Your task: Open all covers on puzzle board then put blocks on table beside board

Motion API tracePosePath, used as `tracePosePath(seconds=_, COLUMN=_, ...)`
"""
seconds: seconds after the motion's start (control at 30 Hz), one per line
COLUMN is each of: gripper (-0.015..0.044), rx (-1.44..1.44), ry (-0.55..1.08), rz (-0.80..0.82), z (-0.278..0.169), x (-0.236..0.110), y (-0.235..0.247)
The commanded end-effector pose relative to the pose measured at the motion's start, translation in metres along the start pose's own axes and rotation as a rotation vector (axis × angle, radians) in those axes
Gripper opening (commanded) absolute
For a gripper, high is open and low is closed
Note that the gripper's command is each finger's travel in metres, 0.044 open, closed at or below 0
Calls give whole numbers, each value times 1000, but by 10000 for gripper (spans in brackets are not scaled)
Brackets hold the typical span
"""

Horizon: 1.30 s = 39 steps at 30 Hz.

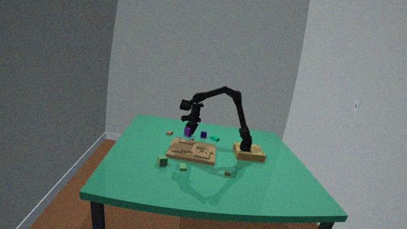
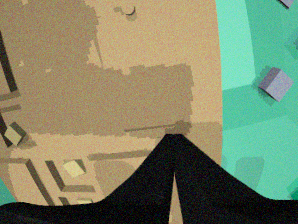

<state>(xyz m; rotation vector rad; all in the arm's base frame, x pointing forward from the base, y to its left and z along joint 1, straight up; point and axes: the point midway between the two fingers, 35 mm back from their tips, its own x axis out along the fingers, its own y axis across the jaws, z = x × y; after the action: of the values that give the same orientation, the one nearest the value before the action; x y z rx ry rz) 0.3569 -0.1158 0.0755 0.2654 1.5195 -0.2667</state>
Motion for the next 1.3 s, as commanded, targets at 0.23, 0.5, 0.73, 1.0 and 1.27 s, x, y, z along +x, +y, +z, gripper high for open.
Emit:
tracePosePath(seconds=0.23, gripper=0, rx=-131, ry=3, rz=-2, z=3, x=-1, y=-17)
tracePosePath(seconds=0.5, gripper=0, rx=-131, ry=3, rz=-2, z=3, x=-1, y=-17)
tracePosePath(seconds=0.73, gripper=0, rx=-131, ry=3, rz=-2, z=3, x=0, y=-17)
tracePosePath(seconds=1.0, gripper=0, rx=-131, ry=3, rz=-2, z=4, x=7, y=-17)
tracePosePath(seconds=1.27, gripper=0, rx=-131, ry=3, rz=-2, z=4, x=15, y=-17)
